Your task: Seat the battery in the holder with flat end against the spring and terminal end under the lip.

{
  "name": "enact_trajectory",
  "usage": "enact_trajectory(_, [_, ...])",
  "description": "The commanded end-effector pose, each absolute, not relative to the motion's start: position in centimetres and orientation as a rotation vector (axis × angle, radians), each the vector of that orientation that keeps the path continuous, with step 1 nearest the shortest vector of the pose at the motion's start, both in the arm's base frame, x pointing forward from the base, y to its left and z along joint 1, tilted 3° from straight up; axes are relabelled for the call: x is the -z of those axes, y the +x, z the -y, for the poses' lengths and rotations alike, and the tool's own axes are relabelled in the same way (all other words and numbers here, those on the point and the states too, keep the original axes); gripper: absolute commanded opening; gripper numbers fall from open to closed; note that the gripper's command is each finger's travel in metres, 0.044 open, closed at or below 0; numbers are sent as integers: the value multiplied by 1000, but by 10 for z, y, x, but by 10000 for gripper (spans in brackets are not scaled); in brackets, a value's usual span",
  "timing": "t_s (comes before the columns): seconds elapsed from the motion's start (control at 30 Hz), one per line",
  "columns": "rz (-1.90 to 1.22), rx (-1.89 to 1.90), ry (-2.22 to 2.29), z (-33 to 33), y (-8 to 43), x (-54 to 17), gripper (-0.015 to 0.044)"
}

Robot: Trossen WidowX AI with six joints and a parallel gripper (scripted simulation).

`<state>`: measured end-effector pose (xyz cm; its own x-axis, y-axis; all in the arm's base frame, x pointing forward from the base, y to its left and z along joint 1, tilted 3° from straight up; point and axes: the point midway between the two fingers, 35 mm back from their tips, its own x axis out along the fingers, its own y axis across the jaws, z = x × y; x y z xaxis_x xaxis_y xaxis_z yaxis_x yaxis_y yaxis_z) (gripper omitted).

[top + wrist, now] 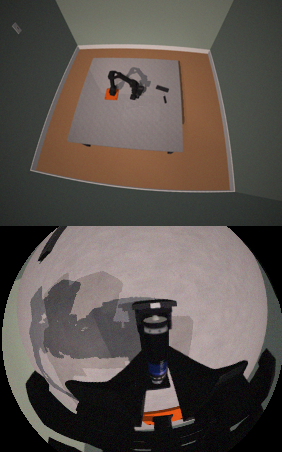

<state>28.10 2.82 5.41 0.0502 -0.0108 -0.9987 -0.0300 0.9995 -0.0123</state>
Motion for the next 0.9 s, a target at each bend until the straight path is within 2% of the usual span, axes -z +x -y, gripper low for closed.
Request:
enact_trajectory(0.0, [-1538,-18,-37,-28,279,-52,63])
enact_trajectory(0.87, [-1536,-18,-37,-29,292,-54,63])
